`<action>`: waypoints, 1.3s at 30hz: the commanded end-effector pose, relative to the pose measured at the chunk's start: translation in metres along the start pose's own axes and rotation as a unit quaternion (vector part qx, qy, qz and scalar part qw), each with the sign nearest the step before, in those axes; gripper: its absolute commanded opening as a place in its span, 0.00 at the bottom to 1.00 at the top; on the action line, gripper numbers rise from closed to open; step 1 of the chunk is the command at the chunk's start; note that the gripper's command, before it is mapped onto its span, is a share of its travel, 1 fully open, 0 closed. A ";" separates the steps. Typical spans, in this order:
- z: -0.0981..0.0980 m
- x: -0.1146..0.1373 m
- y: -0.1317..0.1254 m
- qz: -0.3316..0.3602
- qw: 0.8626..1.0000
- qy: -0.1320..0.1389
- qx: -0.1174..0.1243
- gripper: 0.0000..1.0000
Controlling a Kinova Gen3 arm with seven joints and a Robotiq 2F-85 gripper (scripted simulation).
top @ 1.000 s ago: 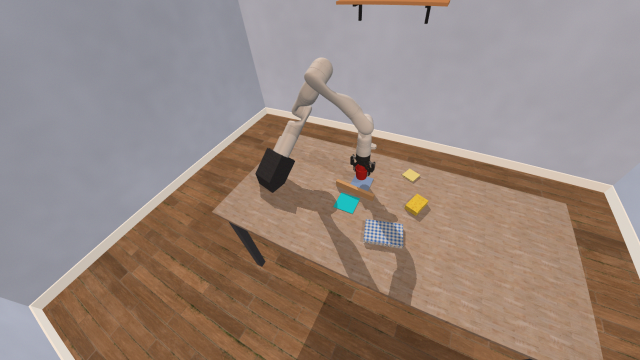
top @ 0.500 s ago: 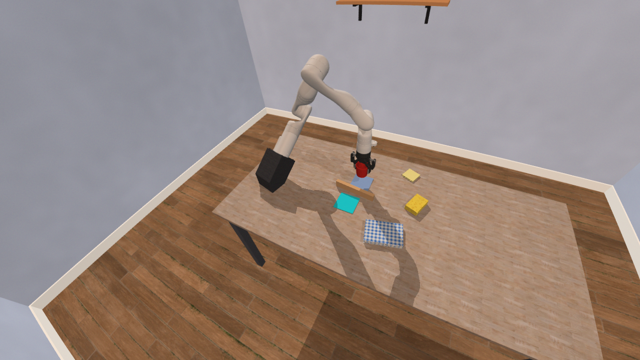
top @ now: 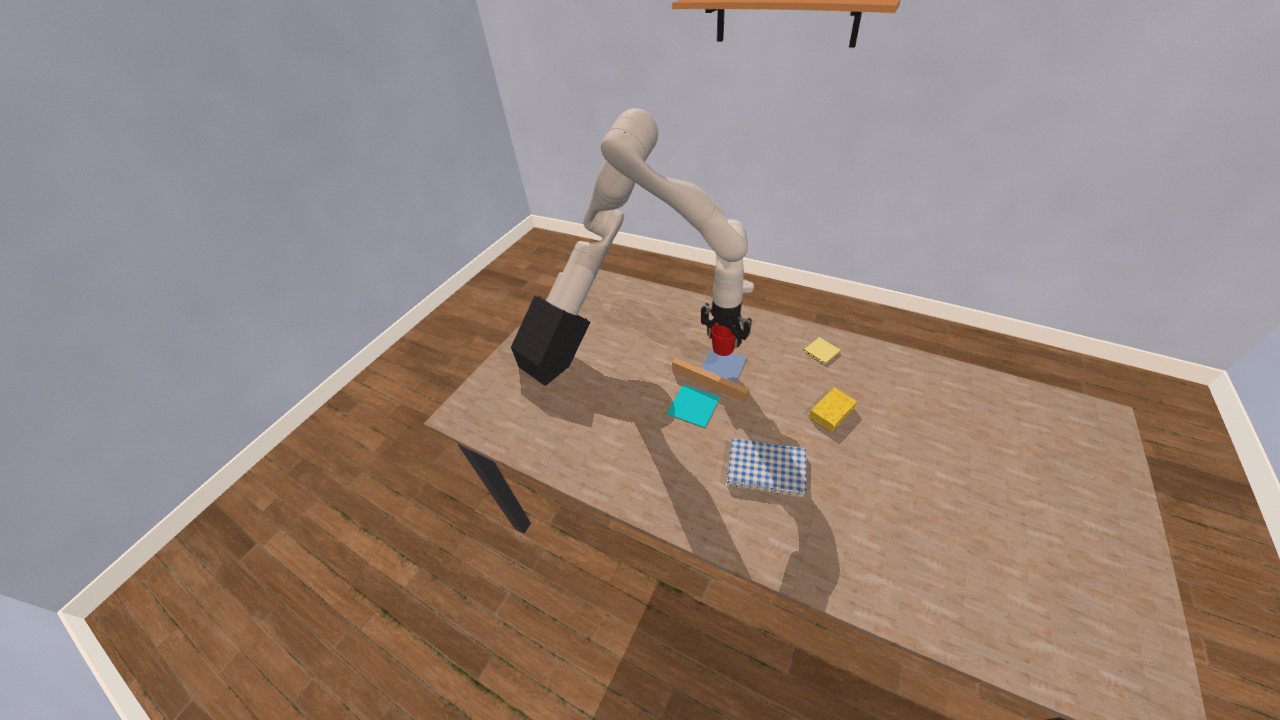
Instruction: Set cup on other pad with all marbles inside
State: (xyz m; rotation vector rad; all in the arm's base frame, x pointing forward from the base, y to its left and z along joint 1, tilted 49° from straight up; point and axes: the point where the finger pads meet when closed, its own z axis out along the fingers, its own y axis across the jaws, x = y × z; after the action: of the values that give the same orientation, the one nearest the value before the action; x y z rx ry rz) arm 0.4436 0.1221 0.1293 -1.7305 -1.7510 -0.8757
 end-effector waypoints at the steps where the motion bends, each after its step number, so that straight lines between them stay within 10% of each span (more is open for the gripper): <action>1: -0.001 -0.001 0.001 0.001 1.000 0.000 -0.001 0.82; 39: -0.001 -0.126 0.003 0.001 1.000 0.000 -0.001 0.82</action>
State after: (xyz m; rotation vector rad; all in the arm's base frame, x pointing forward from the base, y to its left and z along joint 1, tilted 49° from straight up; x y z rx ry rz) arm 0.4505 0.0445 0.0410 -1.7246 -1.7666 -0.8718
